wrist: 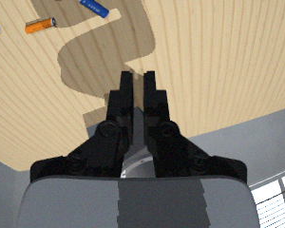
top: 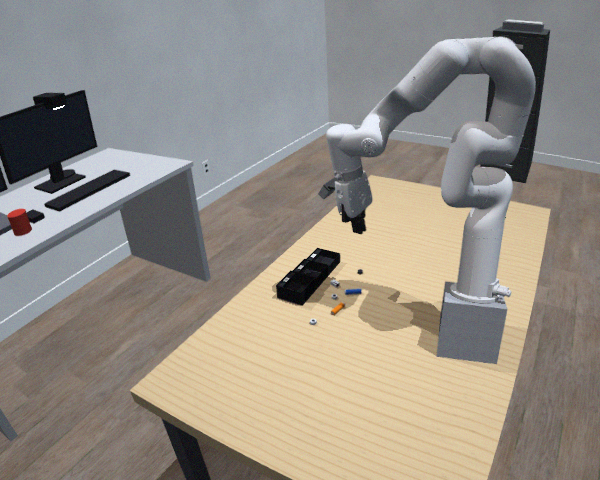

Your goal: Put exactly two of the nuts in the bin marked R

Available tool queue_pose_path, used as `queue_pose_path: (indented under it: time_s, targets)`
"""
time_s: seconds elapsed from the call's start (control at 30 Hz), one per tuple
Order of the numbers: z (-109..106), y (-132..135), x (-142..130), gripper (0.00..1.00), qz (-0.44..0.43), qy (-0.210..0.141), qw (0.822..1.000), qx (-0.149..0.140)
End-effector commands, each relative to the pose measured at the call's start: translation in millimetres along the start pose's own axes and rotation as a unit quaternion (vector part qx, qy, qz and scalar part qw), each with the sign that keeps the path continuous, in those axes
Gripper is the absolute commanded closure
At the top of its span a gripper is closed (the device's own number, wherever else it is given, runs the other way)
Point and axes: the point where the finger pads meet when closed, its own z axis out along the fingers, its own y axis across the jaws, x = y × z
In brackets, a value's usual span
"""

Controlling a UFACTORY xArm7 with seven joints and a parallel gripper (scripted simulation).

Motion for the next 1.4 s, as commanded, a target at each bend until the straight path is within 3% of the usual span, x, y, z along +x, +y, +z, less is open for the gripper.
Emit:
queue_pose_path:
  time_s: [0.0,0.07,0.13,0.23,0.3,0.77,1.37]
  targets:
    - [-6.6,-16.5,6.9,0.93,-0.026,0.014,0.999,0.018]
    - [-6.6,-16.5,6.9,0.93,-0.026,0.014,0.999,0.018]
    - [-12.8,-31.4,11.2,0.93,-0.065,0.034,0.996,0.041]
    - [-15.8,-38.6,13.3,0.93,-0.068,0.035,0.996,0.043]
    - [-22.4,-53.6,16.8,0.93,-0.107,0.056,0.991,0.065]
    - [-25.5,-60.6,18.4,0.93,-0.109,0.057,0.99,0.066]
    - [53.6,-18.5,117.1,0.93,-0.124,0.058,0.988,0.065]
